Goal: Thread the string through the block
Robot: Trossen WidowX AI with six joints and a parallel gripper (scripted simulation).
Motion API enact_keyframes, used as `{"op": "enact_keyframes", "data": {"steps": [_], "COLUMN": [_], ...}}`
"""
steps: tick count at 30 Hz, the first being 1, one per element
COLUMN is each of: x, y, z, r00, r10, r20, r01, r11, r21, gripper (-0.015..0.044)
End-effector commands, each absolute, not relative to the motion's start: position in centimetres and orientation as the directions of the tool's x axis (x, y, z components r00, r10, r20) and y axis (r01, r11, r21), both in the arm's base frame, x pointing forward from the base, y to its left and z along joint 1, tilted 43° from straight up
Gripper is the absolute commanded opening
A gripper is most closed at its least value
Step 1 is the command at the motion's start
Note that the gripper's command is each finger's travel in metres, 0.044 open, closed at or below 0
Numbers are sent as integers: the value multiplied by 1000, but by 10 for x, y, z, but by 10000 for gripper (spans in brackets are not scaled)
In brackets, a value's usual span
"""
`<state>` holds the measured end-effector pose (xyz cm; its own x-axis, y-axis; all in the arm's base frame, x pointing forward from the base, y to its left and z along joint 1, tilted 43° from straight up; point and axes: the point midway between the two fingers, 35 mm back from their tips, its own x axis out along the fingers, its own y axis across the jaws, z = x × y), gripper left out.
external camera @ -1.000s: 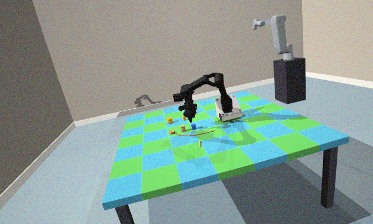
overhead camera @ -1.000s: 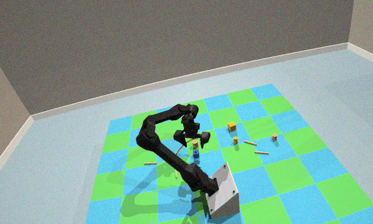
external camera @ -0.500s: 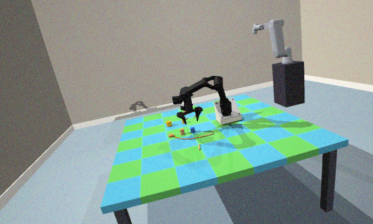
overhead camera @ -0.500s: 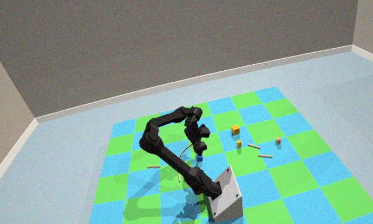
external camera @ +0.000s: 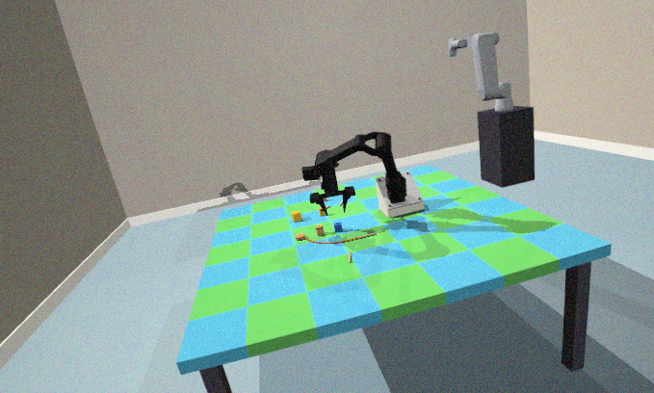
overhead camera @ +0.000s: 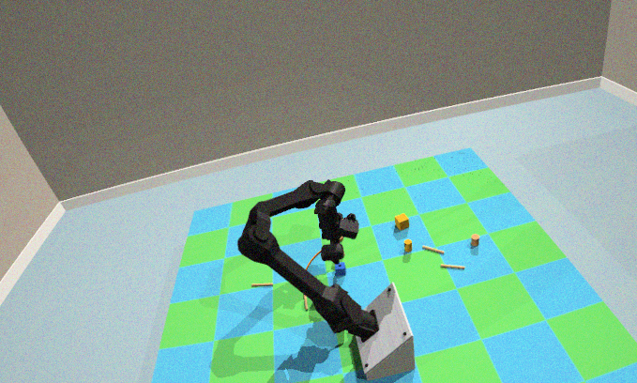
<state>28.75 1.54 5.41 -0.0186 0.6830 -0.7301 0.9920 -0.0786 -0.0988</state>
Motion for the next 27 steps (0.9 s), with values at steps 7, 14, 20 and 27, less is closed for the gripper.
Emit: {"op": "enact_keyframes", "data": {"steps": [7, 14, 20, 27], "x": [288, 288, 289, 289], "y": [15, 17, 24, 32], "z": [55, 52, 44, 36], "r00": [-18, -18, -17, -17], "r10": [680, 680, 679, 679], "r20": [-733, -733, -734, -734], "r01": [991, 991, 991, 991], "r11": [-83, -83, -83, -83], "r21": [-101, -101, -100, -100], "gripper": [243, 243, 243, 243]}}
